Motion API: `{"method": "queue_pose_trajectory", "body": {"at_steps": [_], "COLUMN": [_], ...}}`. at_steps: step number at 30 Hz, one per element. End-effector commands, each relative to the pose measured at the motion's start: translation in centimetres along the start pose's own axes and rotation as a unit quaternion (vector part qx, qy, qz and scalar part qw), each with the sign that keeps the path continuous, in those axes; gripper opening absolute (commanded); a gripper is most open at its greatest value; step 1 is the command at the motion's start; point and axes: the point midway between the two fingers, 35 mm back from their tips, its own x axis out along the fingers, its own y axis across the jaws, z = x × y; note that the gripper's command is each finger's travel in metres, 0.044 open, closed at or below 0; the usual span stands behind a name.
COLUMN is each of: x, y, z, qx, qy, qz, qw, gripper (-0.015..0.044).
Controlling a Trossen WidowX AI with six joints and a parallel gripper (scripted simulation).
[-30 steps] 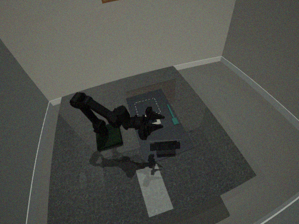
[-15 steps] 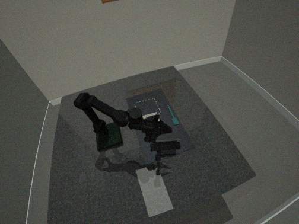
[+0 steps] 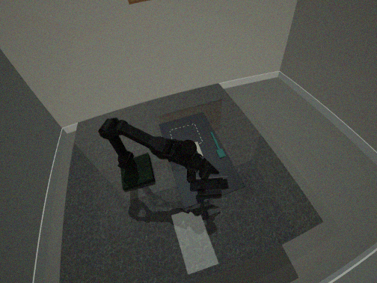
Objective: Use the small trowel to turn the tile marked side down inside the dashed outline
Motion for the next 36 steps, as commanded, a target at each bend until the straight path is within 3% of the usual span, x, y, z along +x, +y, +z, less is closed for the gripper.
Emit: {"method": "queue_pose_trajectory", "body": {"at_steps": [1, 18, 36], "x": [0.6, 0.6, -2.8], "y": [-0.9, -4.8, -8.1], "z": [0.6, 3.4, 5.6], "qx": [-0.039, -0.216, -0.377], "qy": [-0.030, -0.128, -0.154], "qz": [-0.032, -0.209, -0.416], "qw": [0.998, 0.945, 0.813], "gripper": [0.0100, 0.0100, 0.0100]}}
